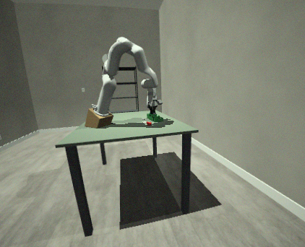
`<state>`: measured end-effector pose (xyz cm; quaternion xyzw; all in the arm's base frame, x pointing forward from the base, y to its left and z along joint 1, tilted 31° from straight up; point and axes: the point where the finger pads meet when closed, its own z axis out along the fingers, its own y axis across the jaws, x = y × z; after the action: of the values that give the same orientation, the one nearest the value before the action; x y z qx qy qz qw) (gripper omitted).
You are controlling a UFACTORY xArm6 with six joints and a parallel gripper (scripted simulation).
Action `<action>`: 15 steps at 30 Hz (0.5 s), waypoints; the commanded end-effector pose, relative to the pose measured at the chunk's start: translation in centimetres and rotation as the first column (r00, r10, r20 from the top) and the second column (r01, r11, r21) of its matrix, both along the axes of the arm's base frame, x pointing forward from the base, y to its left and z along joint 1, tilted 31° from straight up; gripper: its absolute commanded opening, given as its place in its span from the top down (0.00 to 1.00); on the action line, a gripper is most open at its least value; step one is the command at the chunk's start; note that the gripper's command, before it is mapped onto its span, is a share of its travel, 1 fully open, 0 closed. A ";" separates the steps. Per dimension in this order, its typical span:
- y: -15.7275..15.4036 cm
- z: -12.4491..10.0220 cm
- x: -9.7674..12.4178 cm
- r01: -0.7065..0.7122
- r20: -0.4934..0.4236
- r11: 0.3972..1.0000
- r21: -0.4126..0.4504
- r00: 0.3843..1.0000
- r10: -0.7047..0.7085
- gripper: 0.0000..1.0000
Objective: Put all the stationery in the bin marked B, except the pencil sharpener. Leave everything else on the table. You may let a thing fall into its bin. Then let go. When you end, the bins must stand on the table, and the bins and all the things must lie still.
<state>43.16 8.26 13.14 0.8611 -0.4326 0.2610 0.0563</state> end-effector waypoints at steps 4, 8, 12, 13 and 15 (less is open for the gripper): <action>-1.5 1.9 3.0 0.208 0.069 0.972 0.109 0.974 -0.217 1.00; -1.7 2.2 3.4 0.304 0.095 0.938 0.167 0.942 -0.322 1.00; -1.7 2.2 3.4 0.367 0.108 0.907 0.206 0.913 -0.394 1.00; -1.7 2.2 3.4 0.367 0.108 0.907 0.206 0.913 -0.394 1.00; -1.7 2.2 3.4 0.367 0.108 0.907 0.206 0.913 -0.394 1.00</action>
<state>46.40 6.50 15.14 0.7519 -0.6050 0.2621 0.0007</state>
